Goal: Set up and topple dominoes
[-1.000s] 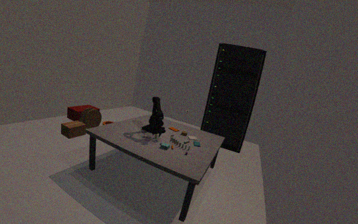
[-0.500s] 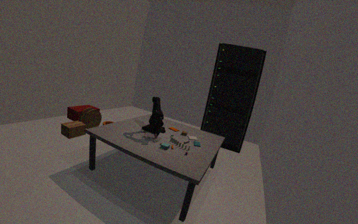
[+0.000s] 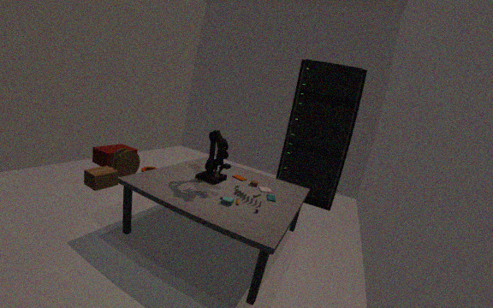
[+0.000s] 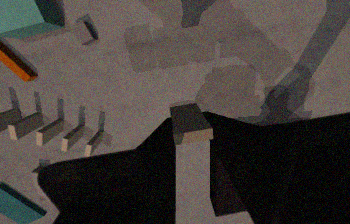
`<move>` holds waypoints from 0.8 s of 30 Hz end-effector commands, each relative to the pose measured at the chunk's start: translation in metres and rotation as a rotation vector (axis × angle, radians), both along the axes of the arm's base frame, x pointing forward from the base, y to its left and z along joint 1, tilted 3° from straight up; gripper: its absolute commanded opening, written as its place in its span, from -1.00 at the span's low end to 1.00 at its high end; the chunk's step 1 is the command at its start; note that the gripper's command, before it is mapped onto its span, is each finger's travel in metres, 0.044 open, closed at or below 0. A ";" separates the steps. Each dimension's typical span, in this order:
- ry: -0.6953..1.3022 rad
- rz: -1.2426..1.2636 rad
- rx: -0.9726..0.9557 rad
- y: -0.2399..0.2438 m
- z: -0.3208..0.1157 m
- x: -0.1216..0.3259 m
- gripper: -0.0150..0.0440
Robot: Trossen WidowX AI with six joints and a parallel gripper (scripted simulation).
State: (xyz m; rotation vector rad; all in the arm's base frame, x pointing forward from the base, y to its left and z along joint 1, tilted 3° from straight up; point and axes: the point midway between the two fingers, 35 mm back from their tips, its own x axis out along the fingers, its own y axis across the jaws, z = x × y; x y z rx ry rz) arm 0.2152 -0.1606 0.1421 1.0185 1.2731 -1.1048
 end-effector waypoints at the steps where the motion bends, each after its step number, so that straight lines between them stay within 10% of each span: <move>1: 0.005 -0.002 0.004 0.005 0.019 -0.004 -0.13; 15: 0.041 1.035 0.029 0.114 0.013 0.109 -0.13; 24: 0.041 1.052 0.029 0.116 0.012 0.111 -0.13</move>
